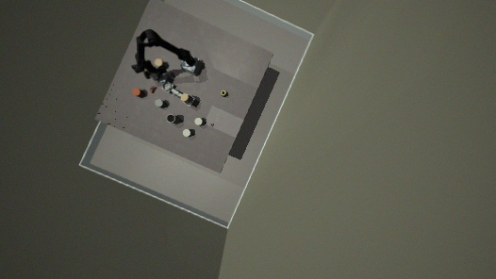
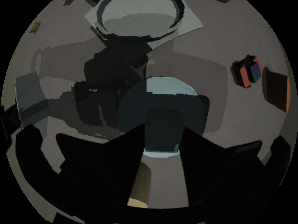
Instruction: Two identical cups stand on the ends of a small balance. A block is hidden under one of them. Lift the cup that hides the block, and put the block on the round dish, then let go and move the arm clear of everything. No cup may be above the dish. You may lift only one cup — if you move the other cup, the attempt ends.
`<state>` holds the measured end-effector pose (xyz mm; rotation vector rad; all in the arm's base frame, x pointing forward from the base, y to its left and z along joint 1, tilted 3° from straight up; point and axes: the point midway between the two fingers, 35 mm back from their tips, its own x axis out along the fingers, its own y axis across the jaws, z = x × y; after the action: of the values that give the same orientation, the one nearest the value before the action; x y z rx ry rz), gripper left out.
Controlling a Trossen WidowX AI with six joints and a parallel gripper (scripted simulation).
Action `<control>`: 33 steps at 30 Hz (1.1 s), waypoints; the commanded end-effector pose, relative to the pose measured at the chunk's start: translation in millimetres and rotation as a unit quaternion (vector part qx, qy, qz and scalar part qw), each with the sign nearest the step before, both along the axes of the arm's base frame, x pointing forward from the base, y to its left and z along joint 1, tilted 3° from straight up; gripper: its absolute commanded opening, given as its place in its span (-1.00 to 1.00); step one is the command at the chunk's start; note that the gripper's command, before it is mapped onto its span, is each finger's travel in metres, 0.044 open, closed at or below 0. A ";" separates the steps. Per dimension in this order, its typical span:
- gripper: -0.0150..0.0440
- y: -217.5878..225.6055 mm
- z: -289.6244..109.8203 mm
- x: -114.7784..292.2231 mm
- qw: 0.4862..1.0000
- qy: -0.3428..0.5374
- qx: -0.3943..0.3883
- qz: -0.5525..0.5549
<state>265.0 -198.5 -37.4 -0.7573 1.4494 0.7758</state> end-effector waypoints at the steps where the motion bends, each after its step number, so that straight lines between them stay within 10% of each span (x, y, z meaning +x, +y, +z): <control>1: -0.22 -0.3 0.5 0.4 1.000 -0.001 -0.001 0.000; 15: 1.00 -0.7 7.8 0.9 1.000 0.000 -0.001 0.000; 33: 1.00 0.9 101.0 0.2 1.000 0.000 0.000 0.001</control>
<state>263.1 -196.4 43.4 -0.7431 1.4585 0.7952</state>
